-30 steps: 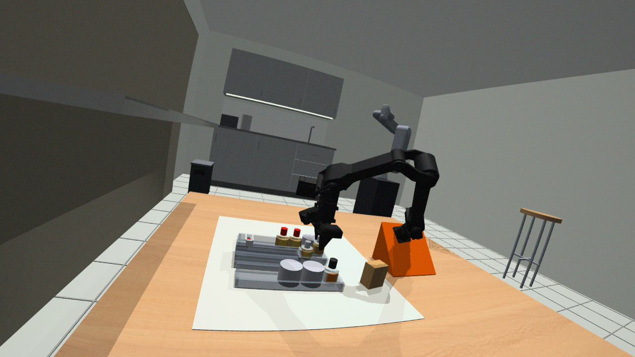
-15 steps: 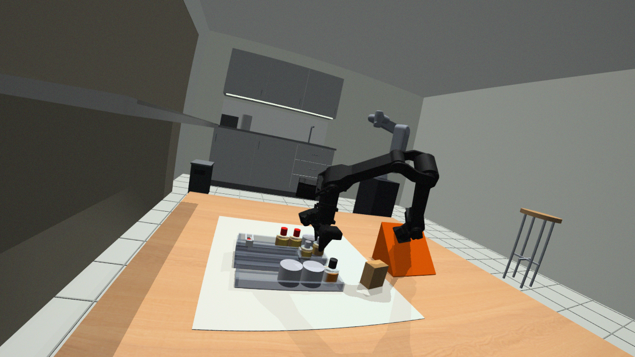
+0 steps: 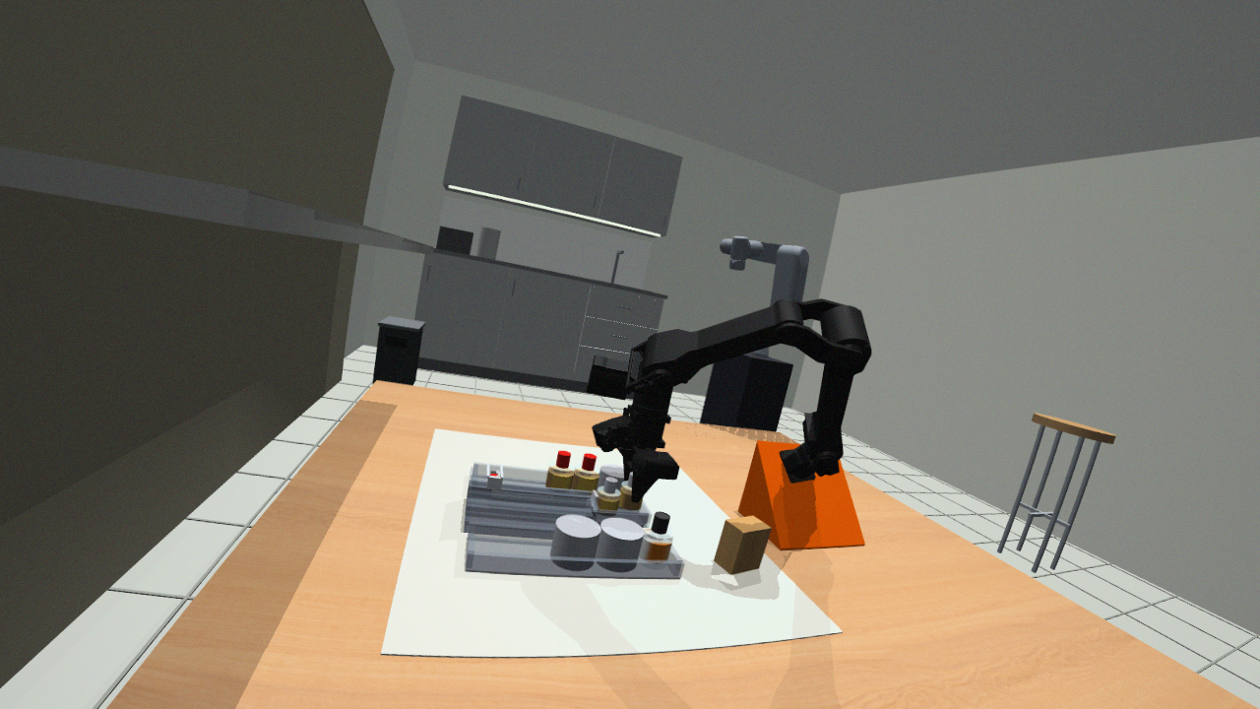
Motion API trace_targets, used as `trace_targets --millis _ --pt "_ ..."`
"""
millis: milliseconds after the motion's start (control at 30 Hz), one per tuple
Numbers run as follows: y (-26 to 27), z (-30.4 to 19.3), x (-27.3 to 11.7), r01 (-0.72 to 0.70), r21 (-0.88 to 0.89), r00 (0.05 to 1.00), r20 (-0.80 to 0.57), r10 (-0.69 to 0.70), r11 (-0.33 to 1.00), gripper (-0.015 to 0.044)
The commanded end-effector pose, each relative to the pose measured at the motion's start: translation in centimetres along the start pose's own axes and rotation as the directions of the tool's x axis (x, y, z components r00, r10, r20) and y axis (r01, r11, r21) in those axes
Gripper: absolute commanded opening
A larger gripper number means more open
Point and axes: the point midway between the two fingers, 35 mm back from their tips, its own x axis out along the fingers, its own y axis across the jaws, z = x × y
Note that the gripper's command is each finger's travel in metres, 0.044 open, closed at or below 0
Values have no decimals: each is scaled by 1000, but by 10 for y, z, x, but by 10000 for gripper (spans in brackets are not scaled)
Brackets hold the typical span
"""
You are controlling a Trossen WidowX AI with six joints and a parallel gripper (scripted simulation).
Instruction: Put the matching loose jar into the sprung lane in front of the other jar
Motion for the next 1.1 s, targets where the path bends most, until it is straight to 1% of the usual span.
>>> trace_targets --millis 0,1067 --pt "2 4 2 -9 -10 1000 13 9 1000 0" --pt "4 2 11 -9 -10 1000 13 10 1000 0"
